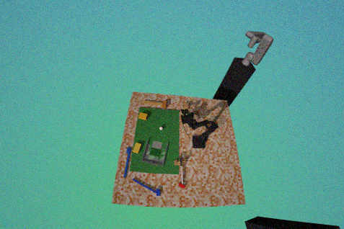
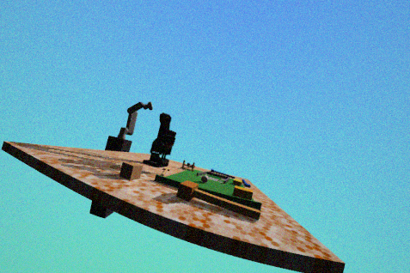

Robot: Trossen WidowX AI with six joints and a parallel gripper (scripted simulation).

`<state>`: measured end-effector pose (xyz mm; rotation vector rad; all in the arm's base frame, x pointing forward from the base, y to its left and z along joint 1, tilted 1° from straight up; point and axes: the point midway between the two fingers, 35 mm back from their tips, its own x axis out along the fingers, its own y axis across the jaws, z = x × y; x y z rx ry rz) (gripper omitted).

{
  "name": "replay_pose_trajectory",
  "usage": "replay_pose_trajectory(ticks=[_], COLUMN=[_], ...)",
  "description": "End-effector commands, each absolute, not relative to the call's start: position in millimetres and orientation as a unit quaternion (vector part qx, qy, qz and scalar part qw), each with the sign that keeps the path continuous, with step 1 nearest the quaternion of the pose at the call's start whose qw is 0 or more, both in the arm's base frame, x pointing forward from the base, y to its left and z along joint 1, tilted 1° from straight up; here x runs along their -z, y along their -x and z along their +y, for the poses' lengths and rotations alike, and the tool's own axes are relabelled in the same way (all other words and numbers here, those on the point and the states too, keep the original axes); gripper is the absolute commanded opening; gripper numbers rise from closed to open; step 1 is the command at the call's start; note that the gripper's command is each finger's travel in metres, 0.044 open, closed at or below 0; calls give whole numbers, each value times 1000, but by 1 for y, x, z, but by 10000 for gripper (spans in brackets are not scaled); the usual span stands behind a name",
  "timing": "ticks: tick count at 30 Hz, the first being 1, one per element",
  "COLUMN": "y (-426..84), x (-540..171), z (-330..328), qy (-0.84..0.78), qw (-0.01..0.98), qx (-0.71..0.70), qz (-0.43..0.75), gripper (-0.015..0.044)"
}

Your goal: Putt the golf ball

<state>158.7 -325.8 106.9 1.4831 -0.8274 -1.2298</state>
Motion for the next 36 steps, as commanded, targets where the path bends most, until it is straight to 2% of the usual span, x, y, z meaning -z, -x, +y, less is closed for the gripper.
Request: replay_pose_trajectory(ticks=[1, 4, 10, 14, 21, 31, 36], y=[-160, -182, -273, -302, -344, -376, -398], x=[-107, -104, -96, -94, -92, -91, -95], z=[-326, -320, -275, -252, -205, -147, -81], qy=[-613, -607, -545, -502, -414, -301, -170], qw=[501, 534, 677, 728, 800, 856, 892], qx=[509, 513, 491, 466, 403, 309, 192], qz=[-339, -288, -59, 27, 162, 284, 373], gripper=[426, 440, 440, 440, 440, 440, 440])
